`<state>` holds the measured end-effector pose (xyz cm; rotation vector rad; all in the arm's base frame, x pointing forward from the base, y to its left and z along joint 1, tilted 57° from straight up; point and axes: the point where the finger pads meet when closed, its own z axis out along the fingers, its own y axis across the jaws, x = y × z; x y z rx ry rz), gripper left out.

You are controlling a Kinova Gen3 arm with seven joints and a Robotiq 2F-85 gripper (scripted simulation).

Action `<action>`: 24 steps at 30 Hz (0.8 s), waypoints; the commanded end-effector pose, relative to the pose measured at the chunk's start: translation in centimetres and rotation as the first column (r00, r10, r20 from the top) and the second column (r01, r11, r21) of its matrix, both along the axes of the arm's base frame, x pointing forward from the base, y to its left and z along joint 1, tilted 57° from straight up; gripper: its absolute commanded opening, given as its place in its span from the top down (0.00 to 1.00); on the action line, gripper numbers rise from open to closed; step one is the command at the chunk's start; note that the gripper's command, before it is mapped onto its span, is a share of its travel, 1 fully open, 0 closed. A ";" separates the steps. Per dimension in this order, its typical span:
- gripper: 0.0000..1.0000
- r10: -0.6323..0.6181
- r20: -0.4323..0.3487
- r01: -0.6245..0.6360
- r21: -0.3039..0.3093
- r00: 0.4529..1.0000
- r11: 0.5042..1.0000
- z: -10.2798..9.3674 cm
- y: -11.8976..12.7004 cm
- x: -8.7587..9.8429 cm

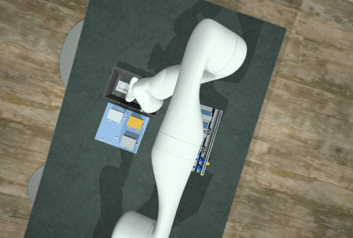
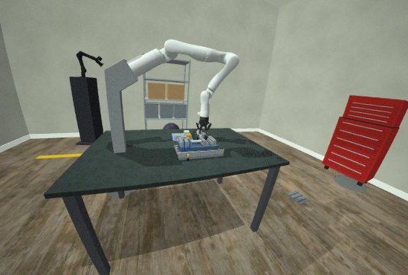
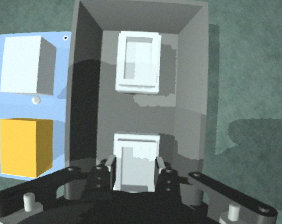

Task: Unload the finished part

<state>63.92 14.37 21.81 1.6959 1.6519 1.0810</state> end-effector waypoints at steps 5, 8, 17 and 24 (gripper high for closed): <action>1.00 0.006 0.006 -0.006 -0.009 1.000 1.000 -0.1 0.1 0.5; 1.00 0.006 0.006 -0.006 -0.009 1.000 1.000 -0.2 0.1 0.6; 1.00 0.006 0.005 -0.006 -0.009 1.000 1.000 -0.4 0.2 0.7; 1.00 0.006 0.004 -0.006 -0.010 1.000 1.000 -0.5 0.2 0.8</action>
